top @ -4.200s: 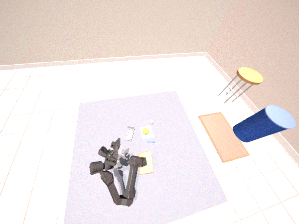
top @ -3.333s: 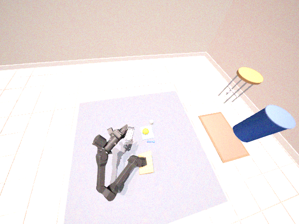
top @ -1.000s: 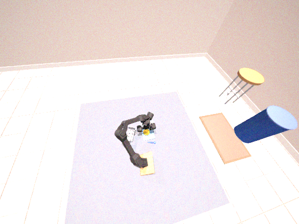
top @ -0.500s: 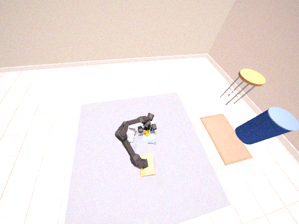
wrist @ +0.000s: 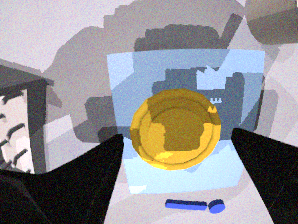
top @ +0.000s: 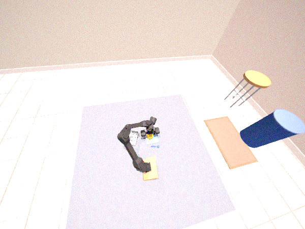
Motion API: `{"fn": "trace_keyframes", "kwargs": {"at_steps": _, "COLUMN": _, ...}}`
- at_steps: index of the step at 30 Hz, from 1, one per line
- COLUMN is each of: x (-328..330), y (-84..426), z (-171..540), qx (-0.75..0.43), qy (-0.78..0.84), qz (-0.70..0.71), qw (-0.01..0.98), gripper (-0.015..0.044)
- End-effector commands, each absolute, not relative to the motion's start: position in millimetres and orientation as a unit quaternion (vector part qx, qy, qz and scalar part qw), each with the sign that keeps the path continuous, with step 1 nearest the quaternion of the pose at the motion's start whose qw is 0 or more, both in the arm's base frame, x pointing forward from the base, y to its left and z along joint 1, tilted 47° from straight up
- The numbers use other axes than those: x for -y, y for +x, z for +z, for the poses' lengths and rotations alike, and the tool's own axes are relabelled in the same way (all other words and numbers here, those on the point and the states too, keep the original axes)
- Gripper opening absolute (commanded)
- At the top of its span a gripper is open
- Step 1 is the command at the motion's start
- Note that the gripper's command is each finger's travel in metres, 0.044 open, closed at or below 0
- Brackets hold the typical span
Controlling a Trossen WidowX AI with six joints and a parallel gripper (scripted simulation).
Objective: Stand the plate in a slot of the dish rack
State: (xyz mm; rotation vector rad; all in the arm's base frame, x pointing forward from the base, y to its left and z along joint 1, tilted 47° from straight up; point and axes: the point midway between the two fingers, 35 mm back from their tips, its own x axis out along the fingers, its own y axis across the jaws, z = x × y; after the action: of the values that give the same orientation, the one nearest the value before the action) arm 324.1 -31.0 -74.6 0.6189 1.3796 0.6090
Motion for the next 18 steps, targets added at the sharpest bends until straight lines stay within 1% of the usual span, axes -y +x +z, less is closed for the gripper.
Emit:
{"fn": "trace_keyframes", "kwargs": {"at_steps": 1, "x": 25.4, "y": 322.5, "z": -80.3, "qx": -0.618, "qy": 0.28, "qz": 0.273, "qw": 0.682, "gripper": 0.04}}
{"fn": "trace_keyframes", "kwargs": {"at_steps": 18, "x": 15.2, "y": 322.6, "z": -89.3, "qx": -0.616, "qy": 0.28, "qz": 0.274, "qw": 0.683, "gripper": 0.0398}}
